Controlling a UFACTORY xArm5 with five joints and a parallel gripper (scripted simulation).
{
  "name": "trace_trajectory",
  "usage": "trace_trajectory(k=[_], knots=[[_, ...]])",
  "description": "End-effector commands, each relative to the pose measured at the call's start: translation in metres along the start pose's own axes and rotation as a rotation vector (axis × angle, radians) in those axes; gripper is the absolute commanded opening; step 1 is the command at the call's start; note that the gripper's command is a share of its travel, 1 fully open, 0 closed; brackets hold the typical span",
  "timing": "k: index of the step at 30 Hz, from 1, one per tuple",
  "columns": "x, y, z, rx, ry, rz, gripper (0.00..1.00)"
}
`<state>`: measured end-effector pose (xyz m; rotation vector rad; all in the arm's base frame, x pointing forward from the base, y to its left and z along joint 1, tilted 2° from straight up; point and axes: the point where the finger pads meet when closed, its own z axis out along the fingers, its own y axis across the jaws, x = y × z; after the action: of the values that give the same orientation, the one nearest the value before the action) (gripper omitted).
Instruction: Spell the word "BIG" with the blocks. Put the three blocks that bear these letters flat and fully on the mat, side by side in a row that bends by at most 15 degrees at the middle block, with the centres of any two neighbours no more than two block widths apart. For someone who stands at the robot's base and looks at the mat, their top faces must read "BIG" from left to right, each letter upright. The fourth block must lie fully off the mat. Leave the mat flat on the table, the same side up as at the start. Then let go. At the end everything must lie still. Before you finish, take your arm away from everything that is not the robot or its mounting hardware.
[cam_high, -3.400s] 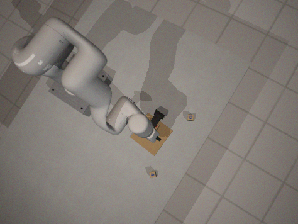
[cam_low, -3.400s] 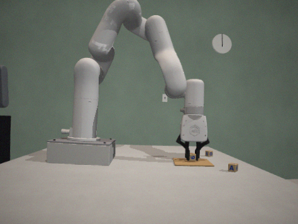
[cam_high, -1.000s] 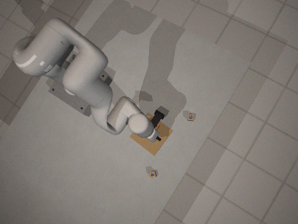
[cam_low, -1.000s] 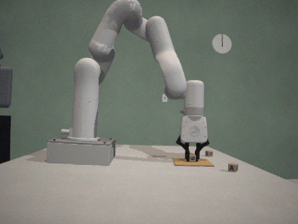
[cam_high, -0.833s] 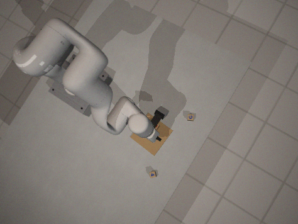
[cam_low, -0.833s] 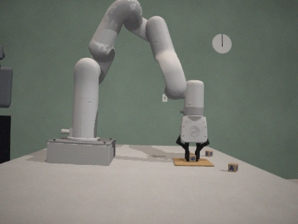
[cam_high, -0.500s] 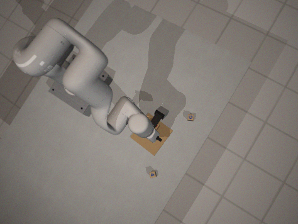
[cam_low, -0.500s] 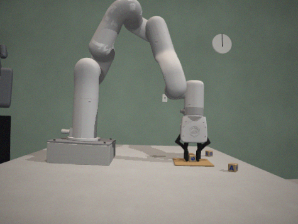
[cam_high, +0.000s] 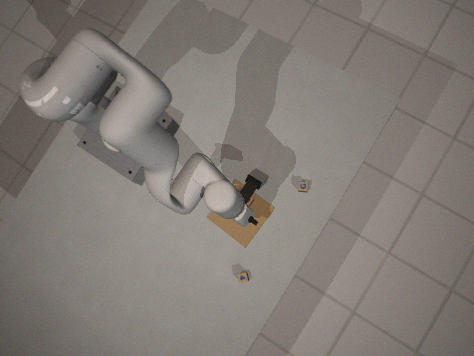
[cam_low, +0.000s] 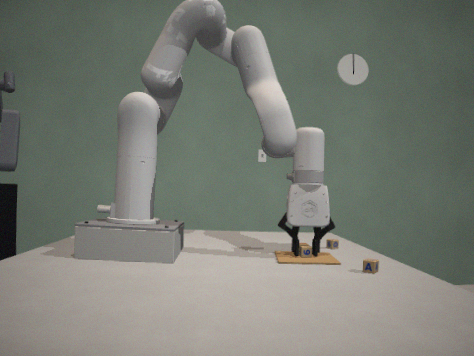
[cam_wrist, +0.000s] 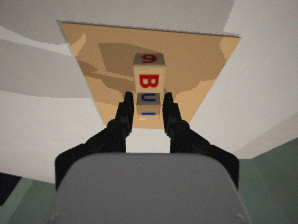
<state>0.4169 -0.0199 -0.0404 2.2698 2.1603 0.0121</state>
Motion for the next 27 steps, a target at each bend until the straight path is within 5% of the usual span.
trace_trajectory(k=[1, 19, 27], knots=[[0.000, 0.001, -0.005, -0.004, 0.000, 0.000, 0.42], [-0.002, 0.001, -0.079, -0.004, 0.000, 0.000, 0.42], [-0.002, 0.001, -0.090, -0.004, 0.000, 0.000, 0.42]])
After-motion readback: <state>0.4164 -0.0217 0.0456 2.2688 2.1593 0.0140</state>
